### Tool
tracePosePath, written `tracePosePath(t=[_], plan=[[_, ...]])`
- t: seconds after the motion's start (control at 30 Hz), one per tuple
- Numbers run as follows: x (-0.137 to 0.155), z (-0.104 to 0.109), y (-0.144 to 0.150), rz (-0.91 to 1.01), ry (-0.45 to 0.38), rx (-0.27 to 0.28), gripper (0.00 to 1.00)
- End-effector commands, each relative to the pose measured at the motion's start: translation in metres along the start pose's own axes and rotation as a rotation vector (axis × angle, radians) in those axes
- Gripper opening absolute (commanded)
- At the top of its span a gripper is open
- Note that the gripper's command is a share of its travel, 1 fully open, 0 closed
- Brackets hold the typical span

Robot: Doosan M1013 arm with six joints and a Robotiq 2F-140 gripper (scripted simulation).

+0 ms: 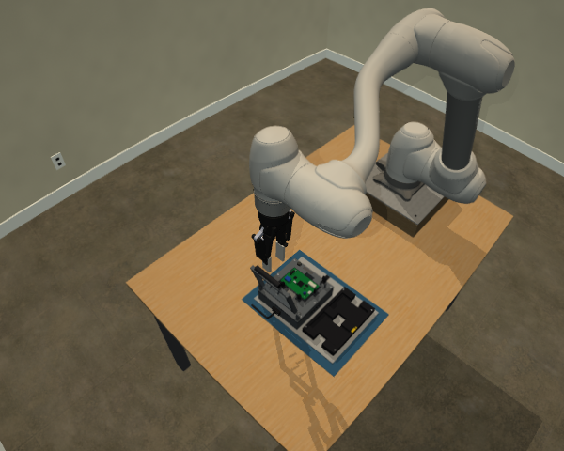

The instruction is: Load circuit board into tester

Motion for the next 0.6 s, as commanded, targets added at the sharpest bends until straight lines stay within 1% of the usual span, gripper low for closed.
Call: tracePosePath(t=[0.0,0.2,0.57], plan=[[0.004,0.000,-0.016,-0.003,-0.004,0.003,0.30],[0.006,0.000,-0.026,-0.003,-0.004,0.003,0.30],[0.006,0.000,-0.027,-0.003,-0.004,0.003,0.30]])
Point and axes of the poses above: the point where the finger pads meet when closed, its own z axis back along the fingers, its own y axis across the jaws, x = y × z, the point moved 3 cm from there along z, back along the fingers, and after that the axes turned 8 degrees about -z, right-handed, at the moved point
